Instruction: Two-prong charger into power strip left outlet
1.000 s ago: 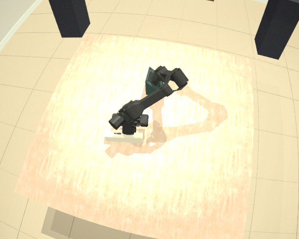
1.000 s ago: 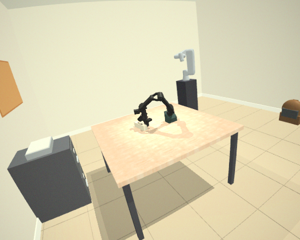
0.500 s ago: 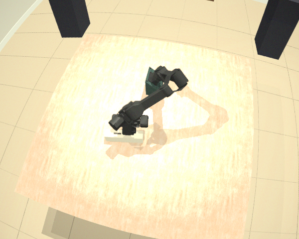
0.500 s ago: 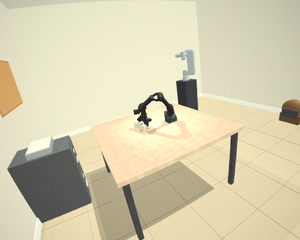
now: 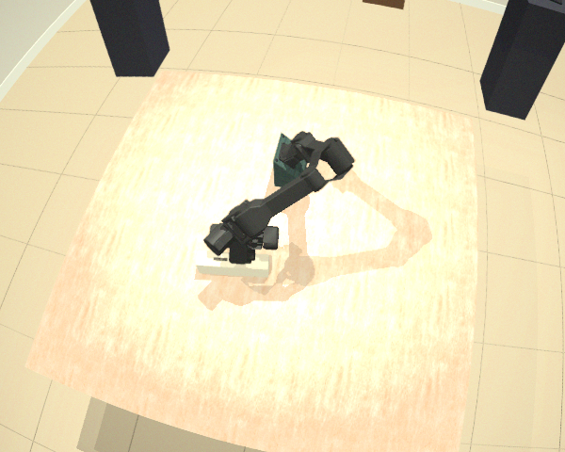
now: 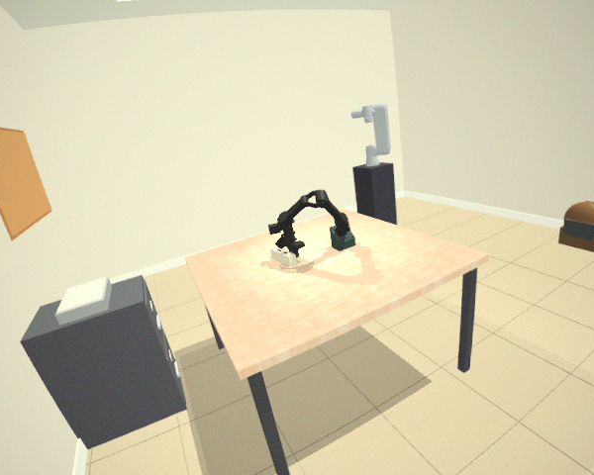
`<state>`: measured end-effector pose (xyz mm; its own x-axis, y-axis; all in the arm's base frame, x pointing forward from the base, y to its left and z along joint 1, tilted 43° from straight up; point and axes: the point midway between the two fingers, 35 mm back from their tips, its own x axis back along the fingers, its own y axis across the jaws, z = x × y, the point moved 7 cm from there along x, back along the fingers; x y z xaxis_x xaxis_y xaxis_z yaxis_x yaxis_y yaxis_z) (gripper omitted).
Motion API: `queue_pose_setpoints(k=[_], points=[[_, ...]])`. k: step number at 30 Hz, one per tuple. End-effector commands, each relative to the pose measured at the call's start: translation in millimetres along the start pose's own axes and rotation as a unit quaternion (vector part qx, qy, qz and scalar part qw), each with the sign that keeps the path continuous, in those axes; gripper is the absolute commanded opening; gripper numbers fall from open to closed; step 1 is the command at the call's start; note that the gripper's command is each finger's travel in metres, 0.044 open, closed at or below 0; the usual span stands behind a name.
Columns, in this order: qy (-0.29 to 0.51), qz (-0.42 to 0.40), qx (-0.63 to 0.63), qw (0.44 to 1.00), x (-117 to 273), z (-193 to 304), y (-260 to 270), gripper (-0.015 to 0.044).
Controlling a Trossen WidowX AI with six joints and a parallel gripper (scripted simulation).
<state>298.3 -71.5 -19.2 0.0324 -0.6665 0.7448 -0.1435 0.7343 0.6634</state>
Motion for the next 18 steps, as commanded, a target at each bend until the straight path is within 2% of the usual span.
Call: queue_pose_setpoints(k=[1,18], points=[[-0.002,-0.001,-0.001,1.000,0.4,-2.4,0.3,0.0000],[-0.002,-0.001,-0.001,1.000,0.8,-9.2,0.3,0.0000]])
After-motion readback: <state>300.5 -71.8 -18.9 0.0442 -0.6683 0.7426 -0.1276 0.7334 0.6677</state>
